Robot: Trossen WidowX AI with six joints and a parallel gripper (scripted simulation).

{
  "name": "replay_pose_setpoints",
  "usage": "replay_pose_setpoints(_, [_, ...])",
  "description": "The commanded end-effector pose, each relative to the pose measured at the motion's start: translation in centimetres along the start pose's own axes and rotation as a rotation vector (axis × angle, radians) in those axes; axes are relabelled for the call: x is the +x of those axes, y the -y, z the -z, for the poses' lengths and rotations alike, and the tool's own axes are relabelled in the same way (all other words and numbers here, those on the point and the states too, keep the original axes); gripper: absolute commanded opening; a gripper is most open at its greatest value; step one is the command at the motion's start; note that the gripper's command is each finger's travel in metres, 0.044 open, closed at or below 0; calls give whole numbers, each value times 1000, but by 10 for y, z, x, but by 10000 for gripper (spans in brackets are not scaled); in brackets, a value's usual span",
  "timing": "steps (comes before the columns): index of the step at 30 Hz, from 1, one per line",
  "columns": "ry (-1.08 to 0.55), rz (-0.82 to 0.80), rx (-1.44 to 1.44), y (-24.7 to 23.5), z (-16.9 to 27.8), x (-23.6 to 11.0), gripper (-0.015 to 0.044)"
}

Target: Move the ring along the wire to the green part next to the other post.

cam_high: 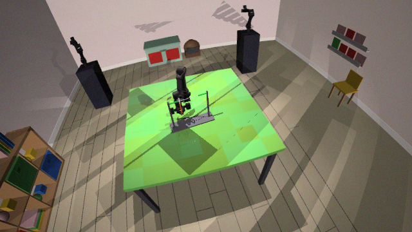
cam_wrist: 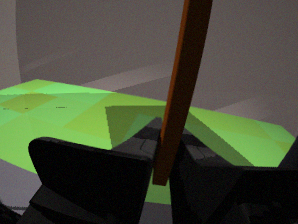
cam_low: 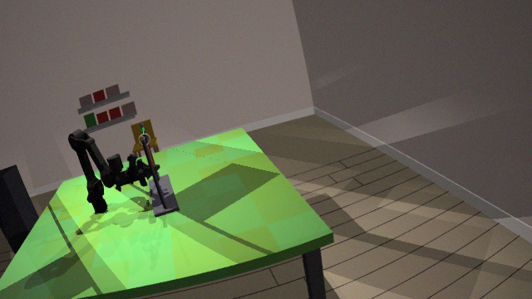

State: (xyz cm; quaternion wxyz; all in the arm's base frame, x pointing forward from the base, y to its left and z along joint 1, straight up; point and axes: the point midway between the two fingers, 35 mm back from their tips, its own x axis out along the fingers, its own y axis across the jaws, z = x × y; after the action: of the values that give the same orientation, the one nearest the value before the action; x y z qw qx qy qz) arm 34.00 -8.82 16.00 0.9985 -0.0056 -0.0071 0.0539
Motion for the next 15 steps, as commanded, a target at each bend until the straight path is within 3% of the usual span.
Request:
replay_pose_setpoints(1, [-2, 6, 1, -5, 1, -2, -150])
replay_pose_setpoints(15, [-3, 32, -10, -18, 0, -2, -150])
